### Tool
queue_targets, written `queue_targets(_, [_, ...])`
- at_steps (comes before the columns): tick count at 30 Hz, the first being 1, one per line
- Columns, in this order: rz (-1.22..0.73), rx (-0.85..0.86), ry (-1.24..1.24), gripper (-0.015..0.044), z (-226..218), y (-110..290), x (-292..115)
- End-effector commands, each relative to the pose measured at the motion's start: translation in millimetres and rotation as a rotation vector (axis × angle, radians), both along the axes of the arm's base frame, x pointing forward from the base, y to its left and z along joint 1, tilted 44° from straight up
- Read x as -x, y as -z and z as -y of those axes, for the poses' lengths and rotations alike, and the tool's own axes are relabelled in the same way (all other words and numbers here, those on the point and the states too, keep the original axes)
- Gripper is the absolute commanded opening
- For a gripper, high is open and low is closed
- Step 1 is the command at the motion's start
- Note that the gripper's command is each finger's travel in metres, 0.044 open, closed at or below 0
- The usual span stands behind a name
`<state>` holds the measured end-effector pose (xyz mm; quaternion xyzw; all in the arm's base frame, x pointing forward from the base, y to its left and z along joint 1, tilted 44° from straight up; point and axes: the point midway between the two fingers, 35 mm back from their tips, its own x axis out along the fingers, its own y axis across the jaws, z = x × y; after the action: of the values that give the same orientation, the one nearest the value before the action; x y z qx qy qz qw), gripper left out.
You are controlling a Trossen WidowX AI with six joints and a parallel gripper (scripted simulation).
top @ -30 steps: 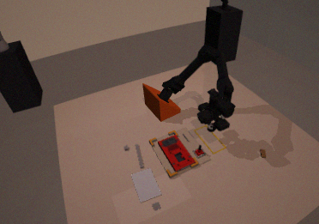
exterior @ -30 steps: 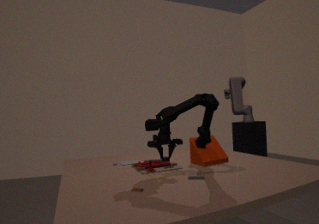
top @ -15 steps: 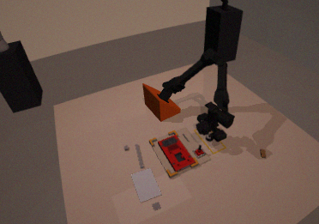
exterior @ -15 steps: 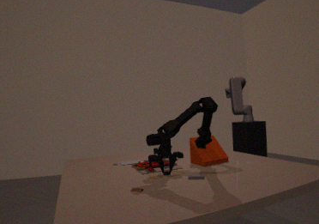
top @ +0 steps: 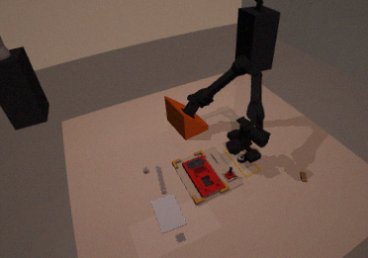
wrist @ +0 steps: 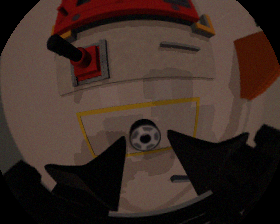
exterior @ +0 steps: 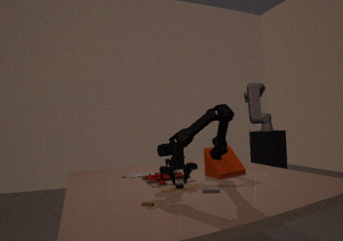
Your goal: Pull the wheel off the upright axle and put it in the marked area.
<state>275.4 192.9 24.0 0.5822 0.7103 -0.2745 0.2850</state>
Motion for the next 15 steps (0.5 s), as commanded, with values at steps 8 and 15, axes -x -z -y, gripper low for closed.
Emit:
queue_targets(8, [0.01,-0.007,0.008,0.03,37,-40,-10])
queue_targets(15, [0.01,0.007,0.013,0.044,80,-43,25])
